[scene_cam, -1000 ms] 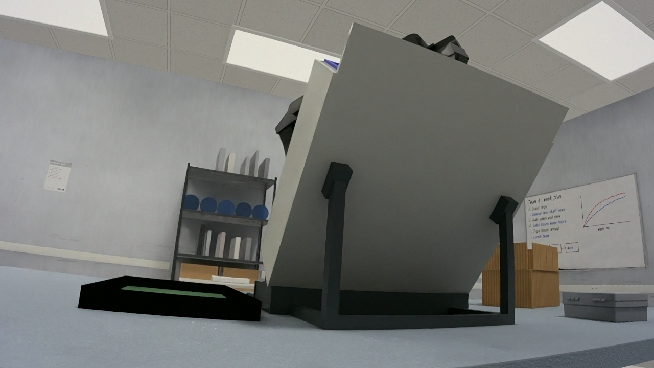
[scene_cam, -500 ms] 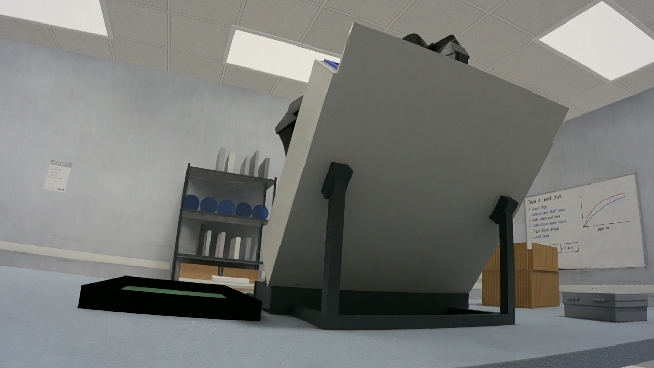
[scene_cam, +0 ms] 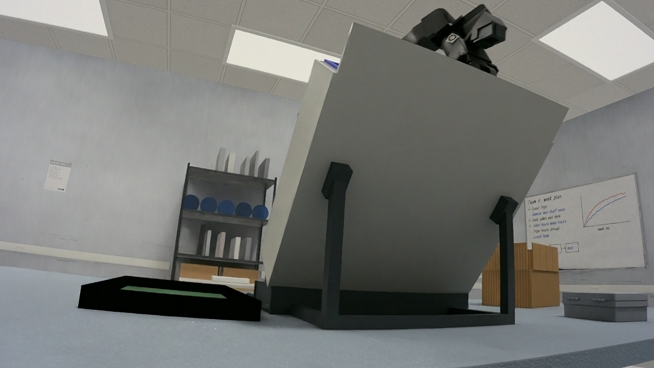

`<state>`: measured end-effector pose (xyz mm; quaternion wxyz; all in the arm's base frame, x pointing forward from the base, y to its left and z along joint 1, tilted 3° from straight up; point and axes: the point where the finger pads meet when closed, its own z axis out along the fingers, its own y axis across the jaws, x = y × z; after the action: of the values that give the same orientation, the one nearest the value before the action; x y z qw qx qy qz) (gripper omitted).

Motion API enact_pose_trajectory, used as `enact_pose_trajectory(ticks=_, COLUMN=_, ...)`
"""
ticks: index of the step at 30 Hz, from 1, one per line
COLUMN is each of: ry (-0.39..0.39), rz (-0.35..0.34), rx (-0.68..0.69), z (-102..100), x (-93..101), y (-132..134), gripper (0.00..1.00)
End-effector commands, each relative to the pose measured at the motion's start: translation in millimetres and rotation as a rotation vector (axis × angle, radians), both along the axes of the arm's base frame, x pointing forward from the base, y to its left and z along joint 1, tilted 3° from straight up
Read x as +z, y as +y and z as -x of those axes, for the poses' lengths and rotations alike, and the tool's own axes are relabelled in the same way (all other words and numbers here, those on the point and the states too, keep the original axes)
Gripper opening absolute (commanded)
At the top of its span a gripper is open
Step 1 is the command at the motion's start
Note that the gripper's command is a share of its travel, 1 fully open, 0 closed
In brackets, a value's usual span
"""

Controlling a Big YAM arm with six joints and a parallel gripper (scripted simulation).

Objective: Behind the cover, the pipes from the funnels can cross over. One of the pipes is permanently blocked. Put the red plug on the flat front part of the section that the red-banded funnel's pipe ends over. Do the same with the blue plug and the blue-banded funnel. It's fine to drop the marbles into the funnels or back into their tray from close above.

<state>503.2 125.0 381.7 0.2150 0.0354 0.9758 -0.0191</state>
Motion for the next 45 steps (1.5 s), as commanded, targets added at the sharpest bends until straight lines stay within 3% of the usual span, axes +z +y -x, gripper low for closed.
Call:
enact_pose_trajectory(ticks=1, ry=-0.053, rz=-0.007, rx=0.022, z=-32.2, x=29.6, y=1.7, gripper=0.00)
enact_pose_trajectory(ticks=17, ry=-0.022, rz=-0.005, rx=0.001, z=-56.5, x=33.5, y=0.9, gripper=0.00)
enact_pose_trajectory(ticks=45, ry=-0.064, rz=-0.006, rx=0.022, z=-57.2, x=33.1, y=0.8, gripper=0.00)
